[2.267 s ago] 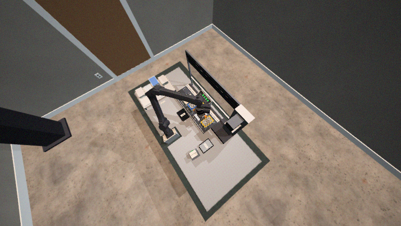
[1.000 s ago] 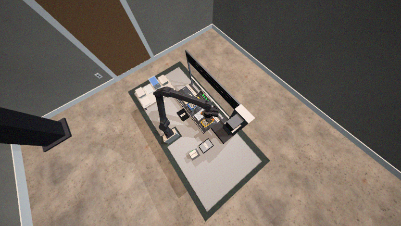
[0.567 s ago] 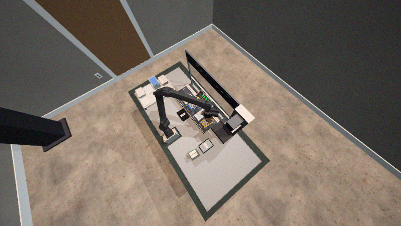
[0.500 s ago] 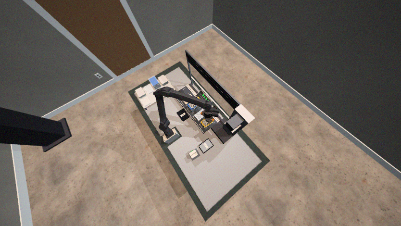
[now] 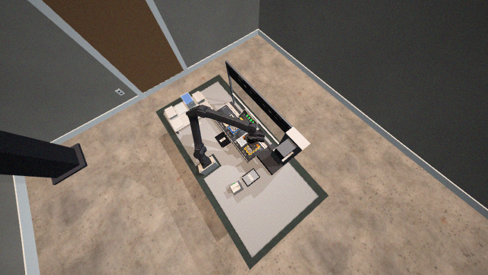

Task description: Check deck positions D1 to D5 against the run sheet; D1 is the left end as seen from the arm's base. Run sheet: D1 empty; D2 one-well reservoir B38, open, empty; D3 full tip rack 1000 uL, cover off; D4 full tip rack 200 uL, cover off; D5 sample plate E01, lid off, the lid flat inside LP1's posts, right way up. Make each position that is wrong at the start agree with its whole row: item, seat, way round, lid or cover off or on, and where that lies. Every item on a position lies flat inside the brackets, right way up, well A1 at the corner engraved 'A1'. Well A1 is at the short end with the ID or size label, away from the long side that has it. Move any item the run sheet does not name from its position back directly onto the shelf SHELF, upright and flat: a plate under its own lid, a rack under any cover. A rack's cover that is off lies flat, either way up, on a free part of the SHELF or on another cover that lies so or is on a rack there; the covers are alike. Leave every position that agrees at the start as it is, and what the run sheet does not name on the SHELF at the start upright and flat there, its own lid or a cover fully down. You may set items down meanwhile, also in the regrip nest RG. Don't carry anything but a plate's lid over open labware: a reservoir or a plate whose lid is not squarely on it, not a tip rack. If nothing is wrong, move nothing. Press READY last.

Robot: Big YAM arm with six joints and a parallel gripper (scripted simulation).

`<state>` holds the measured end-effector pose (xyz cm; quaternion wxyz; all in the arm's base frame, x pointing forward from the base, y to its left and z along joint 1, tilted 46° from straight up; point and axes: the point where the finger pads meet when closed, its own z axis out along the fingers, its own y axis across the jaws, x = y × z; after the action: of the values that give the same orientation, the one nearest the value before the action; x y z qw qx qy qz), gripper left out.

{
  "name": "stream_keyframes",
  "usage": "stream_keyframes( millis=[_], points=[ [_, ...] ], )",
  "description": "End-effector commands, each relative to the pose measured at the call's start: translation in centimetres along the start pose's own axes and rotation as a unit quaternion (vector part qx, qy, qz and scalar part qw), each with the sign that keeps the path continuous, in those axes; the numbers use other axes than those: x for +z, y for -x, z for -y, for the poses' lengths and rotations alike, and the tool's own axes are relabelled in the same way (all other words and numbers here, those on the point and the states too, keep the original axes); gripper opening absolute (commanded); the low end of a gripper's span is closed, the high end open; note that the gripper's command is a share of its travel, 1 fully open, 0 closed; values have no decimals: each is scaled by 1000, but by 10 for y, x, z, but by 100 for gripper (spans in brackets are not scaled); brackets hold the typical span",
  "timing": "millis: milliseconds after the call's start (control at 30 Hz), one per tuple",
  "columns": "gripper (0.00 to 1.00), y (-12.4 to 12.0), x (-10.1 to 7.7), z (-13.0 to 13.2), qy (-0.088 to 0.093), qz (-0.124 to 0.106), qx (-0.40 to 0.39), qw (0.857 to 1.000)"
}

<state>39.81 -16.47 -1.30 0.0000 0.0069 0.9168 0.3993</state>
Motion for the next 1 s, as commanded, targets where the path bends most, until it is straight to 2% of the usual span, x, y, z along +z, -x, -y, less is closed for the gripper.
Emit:
stream_keyframes(
  millis=[0,233,300,333,367,400,600,667,700,733,767,800,967],
  points=[
    [100,14,-17,-27,-22,19,-17,999],
    [100,9,-15,-65,-15,12,-10,1000],
    [100,9,-15,-65,-15,12,-10,1000],
    [100,14,-35,-60,-24,33,-6,999],
    [100,7,-19,-71,-15,17,-5,1000],
    [100,9,-14,-80,-15,12,-10,1000],
    [100,7,-13,-110,-14,12,-10,1000],
    [100,14,-18,-120,-19,18,-16,1000],
    [100,20,-23,-121,-23,22,-21,999],
    [100,17,-33,-112,-24,33,-11,999],
    [100,16,-35,-110,-25,35,-8,999],
    [100,15,-21,-109,-21,24,-15,999],
    [100,15,-21,-109,-21,24,-15,999]
  ],
)
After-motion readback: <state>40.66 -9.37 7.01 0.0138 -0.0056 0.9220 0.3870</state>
